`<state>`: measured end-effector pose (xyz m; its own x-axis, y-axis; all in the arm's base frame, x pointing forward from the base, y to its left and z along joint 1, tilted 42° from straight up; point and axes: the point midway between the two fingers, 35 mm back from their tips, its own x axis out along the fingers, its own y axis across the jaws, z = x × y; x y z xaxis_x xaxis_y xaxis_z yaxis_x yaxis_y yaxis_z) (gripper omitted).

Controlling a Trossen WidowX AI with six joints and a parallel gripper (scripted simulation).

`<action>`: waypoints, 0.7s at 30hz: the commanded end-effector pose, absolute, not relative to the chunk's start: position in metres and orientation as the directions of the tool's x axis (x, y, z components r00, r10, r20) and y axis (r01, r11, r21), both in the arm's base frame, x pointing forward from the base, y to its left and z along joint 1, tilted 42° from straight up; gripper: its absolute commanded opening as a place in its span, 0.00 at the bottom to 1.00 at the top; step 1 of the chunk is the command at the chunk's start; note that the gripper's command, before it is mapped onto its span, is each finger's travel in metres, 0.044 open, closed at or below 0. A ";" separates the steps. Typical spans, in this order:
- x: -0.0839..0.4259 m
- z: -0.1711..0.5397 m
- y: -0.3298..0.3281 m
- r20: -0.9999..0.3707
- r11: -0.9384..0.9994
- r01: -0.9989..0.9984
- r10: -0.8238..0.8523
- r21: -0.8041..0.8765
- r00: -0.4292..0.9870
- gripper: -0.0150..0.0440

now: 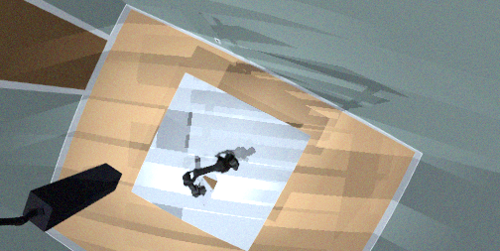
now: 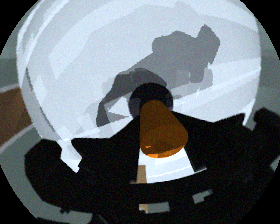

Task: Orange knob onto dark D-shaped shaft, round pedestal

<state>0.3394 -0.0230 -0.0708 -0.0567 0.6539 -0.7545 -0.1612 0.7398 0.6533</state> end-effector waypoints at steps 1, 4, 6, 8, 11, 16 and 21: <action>0.339 -0.071 -0.023 -0.755 0.739 -0.166 0.654 0.653 -0.057 0.25; 0.339 -0.071 -0.023 -0.755 0.739 -0.166 0.654 0.653 -0.057 0.39; 0.339 -0.071 -0.023 -0.755 0.739 -0.166 0.654 0.653 -0.057 0.48; 0.339 -0.071 -0.023 -0.755 0.739 -0.166 0.654 0.653 -0.057 0.57; 0.339 -0.071 -0.023 -0.755 0.739 -0.166 0.654 0.653 -0.057 0.70; 0.339 -0.071 -0.023 -0.755 0.739 -0.166 0.654 0.653 -0.057 0.92; 0.339 -0.071 -0.023 -0.755 0.739 -0.166 0.654 0.653 -0.057 1.00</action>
